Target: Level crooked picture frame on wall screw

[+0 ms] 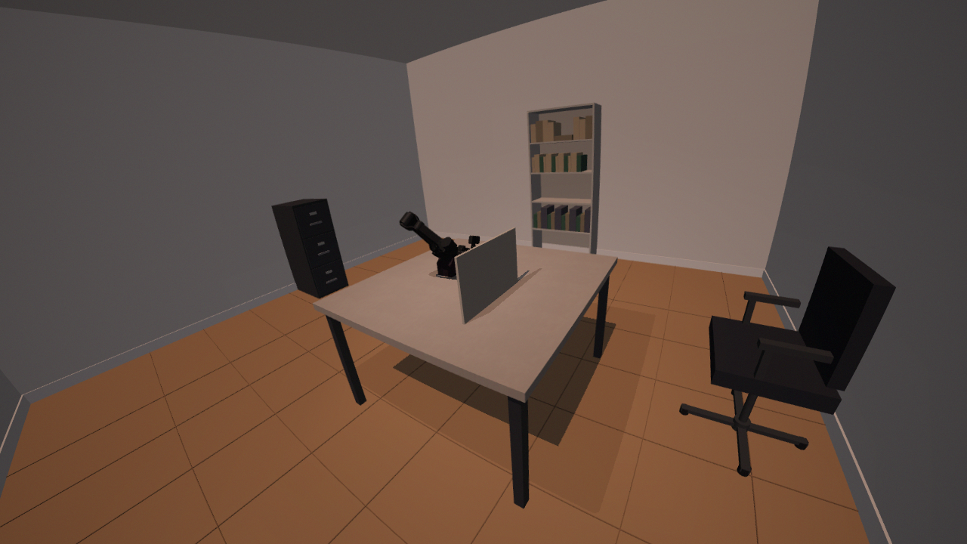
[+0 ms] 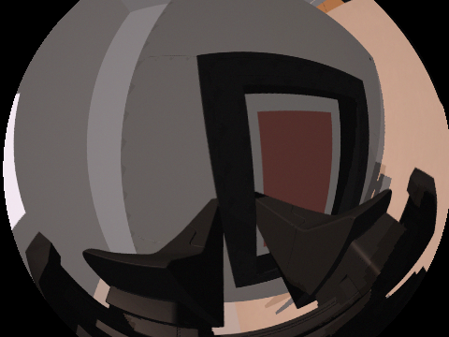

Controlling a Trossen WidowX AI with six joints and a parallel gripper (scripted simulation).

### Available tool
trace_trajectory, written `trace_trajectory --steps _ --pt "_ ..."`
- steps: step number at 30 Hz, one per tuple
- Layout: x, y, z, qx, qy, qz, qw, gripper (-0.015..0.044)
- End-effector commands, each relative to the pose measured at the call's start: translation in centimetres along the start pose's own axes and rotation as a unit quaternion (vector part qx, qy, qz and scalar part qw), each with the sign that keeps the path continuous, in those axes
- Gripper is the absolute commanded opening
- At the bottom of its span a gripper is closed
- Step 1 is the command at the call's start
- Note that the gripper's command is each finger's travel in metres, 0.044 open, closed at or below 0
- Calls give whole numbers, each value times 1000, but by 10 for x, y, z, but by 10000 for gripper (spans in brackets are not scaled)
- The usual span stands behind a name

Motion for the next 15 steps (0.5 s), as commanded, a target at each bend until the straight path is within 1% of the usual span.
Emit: trace_trajectory --steps 1,15 --pt "0 2 0 -7 1 0 1000 0" --pt "-1 -3 0 -7 1 0 1000 0"
Point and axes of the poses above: the point midway between the two fingers, 35 mm back from their tips, its own z axis out along the fingers, its own y axis across the jaws, x = y × z, the point moved 10 cm from there along -z, back along the fingers, and after that the axes turned 8 degrees about z, right-handed, at the moved point
